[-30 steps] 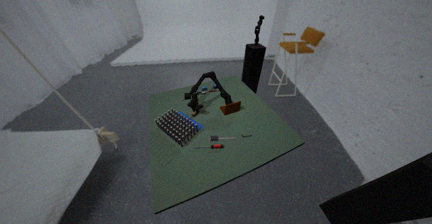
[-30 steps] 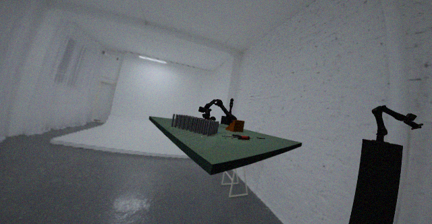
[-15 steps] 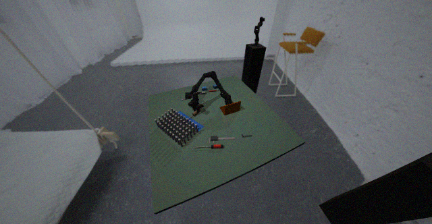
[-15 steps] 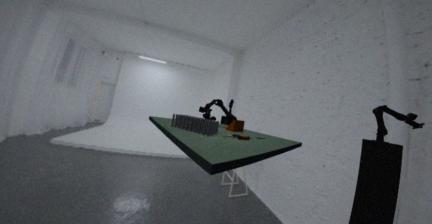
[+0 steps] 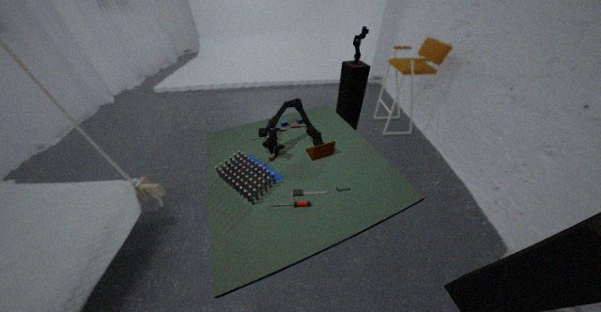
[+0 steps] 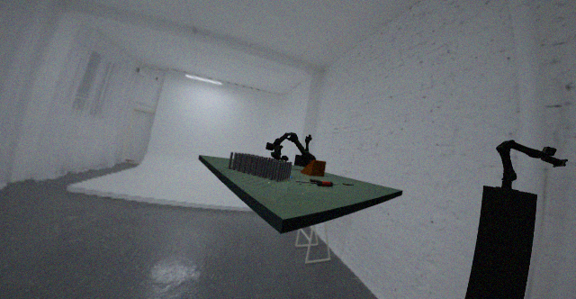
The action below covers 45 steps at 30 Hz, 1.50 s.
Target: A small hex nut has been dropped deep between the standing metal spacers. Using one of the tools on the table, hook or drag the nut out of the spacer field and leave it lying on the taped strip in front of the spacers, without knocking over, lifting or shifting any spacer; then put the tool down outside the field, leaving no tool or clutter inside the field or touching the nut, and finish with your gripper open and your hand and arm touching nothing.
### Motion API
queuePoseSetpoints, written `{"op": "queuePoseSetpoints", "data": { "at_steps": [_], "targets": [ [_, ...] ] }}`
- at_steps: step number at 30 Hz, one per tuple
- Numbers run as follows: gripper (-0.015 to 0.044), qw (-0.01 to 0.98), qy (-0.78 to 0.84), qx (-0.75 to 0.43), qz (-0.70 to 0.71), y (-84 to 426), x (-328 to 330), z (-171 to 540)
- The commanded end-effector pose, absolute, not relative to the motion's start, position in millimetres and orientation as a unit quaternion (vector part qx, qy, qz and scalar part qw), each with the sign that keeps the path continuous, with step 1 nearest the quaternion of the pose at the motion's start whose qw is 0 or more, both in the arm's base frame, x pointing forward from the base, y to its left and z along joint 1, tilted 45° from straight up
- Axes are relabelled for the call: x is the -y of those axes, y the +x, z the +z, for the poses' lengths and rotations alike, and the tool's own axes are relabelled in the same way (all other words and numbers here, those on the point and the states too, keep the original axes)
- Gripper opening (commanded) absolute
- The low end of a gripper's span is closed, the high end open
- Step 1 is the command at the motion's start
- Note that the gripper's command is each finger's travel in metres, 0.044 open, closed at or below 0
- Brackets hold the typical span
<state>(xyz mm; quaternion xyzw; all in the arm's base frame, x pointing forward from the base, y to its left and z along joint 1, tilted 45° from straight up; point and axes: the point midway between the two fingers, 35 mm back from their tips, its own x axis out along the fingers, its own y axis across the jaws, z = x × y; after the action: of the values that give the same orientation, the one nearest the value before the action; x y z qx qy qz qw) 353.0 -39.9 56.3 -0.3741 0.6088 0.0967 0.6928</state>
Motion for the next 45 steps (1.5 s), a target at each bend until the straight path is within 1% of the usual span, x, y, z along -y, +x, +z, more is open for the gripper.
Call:
{"op": "queuePoseSetpoints", "data": {
  "at_steps": [1, 45],
  "targets": [
    [0.0000, 0.692, -0.375, -0.608, 0.102, 349.6, 40.3, 56.6],
    [0.0000, 0.692, -0.375, -0.609, 0.102, 326.0, 54.7, 66.1]
  ]
}}
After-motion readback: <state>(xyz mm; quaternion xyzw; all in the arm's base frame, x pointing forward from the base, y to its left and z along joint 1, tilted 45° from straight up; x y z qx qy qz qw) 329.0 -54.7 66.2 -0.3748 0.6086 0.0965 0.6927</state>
